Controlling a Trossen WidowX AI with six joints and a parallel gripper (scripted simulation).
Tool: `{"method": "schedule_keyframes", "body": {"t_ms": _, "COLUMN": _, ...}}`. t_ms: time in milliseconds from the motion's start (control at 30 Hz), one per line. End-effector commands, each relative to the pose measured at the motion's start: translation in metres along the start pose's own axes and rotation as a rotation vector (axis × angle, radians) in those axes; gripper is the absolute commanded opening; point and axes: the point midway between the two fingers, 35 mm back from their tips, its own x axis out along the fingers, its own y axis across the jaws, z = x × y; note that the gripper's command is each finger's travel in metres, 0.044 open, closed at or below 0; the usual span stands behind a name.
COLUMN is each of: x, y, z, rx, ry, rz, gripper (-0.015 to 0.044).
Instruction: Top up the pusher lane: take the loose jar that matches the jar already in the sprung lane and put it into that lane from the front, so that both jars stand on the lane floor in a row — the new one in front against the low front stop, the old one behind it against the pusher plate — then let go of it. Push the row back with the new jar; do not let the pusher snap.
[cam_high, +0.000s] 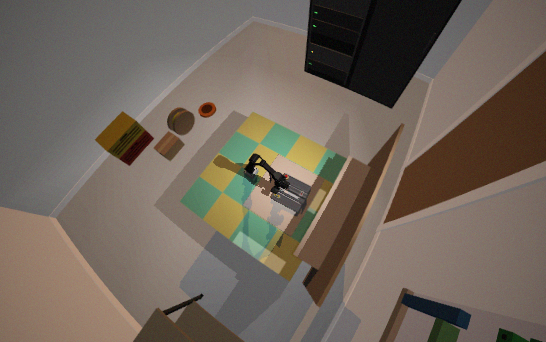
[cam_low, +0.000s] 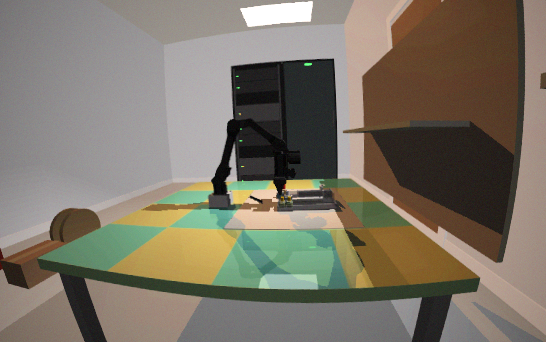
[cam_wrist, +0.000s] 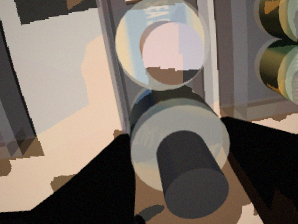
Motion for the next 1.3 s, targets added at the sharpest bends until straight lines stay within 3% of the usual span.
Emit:
{"method": "schedule_keyframes", "body": {"t_ms": 0, "x": -0.0036, "y": -0.0002, "z": 0.0102, "rx": 0.002, "ry": -0.028, "rz": -0.003, "gripper": 0.0}}
{"method": "schedule_keyframes", "body": {"t_ms": 1267, "x": -0.0066, "y": -0.0001, "z": 0.0183, "rx": 0.002, "ry": -0.028, "rz": -0.003, "gripper": 0.0}}
